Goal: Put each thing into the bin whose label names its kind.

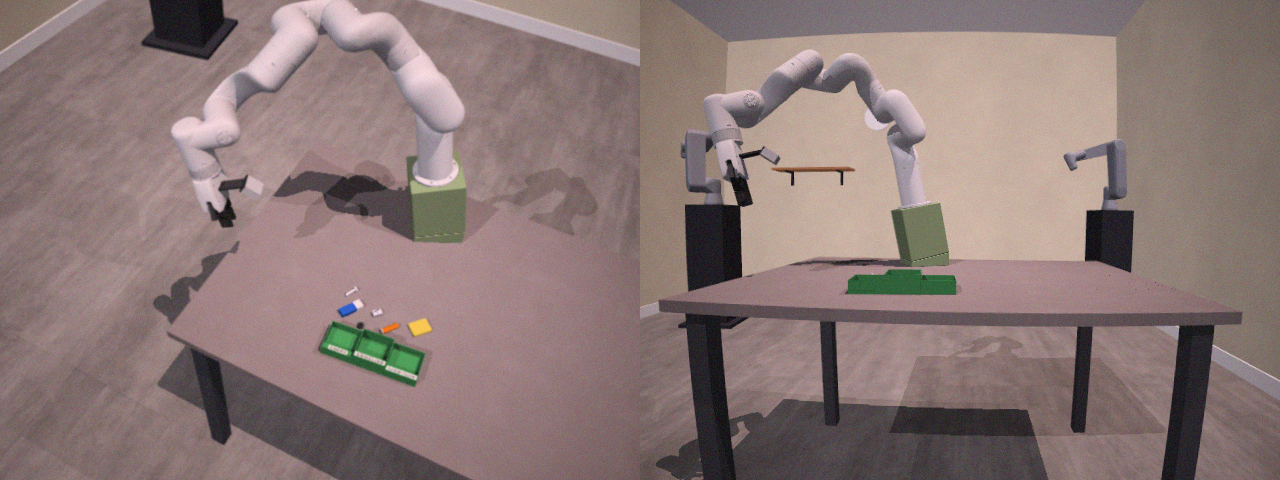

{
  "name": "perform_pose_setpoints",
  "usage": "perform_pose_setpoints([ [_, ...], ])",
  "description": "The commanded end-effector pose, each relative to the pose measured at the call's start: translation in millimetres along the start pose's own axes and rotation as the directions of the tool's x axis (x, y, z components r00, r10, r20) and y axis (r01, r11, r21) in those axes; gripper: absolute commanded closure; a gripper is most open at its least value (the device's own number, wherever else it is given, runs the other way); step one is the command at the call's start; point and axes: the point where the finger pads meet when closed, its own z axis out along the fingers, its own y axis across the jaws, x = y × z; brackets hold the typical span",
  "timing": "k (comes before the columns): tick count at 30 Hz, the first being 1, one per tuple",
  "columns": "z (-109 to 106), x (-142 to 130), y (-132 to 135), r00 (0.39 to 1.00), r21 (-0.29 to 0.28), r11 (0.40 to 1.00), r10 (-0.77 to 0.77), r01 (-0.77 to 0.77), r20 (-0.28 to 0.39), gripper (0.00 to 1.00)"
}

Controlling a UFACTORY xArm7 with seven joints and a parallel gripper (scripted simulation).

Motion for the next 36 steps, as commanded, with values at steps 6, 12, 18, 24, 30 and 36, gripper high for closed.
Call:
perform_pose_setpoints([
  [6,6,15,16,0.994,0.022,0.994,0.111,-0.111,0.025,0.93],
  [12,14,32,28,0.974,0.042,0.974,0.220,-0.222,0.048,0.93],
  [18,22,51,40,0.943,0.053,0.943,0.324,-0.328,0.076,0.93],
  [24,26,60,46,0.923,0.055,0.924,0.374,-0.379,0.092,0.93],
  [30,33,80,56,0.875,0.052,0.877,0.469,-0.477,0.123,0.93],
  [36,41,99,65,0.817,0.040,0.822,0.557,-0.568,0.153,0.93],
])
